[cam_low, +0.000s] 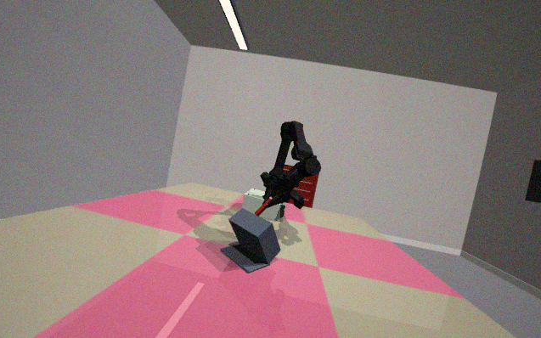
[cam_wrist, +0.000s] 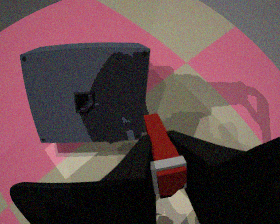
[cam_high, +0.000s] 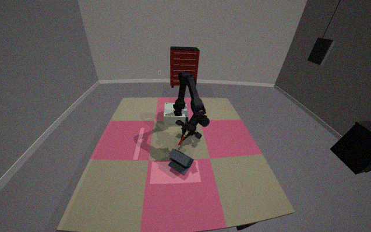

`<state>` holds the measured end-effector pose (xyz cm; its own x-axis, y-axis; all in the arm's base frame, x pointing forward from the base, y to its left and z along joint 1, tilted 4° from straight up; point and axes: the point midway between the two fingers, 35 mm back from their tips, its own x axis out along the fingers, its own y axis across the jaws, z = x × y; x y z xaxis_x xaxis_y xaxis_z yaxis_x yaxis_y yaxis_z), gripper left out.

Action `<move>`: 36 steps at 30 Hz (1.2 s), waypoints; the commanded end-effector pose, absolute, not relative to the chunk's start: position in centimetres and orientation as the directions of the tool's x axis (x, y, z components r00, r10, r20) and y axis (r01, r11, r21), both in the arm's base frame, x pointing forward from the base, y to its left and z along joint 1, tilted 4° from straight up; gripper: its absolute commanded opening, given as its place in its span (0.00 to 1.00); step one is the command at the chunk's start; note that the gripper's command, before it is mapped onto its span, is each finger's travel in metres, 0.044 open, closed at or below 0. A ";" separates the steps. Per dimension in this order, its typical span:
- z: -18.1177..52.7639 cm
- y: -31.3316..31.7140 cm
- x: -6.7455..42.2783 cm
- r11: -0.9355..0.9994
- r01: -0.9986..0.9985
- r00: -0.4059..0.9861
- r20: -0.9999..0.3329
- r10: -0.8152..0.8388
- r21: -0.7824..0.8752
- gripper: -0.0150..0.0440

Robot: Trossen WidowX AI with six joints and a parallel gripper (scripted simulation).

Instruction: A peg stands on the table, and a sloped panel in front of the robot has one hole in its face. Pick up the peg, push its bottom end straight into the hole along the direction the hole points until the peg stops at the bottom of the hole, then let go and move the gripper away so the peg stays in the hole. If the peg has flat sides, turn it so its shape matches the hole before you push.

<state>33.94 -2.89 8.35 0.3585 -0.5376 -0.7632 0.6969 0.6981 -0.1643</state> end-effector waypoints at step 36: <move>9.6 1.8 34.0 0.679 0.734 0.508 -0.649 -0.566 -0.017 0.25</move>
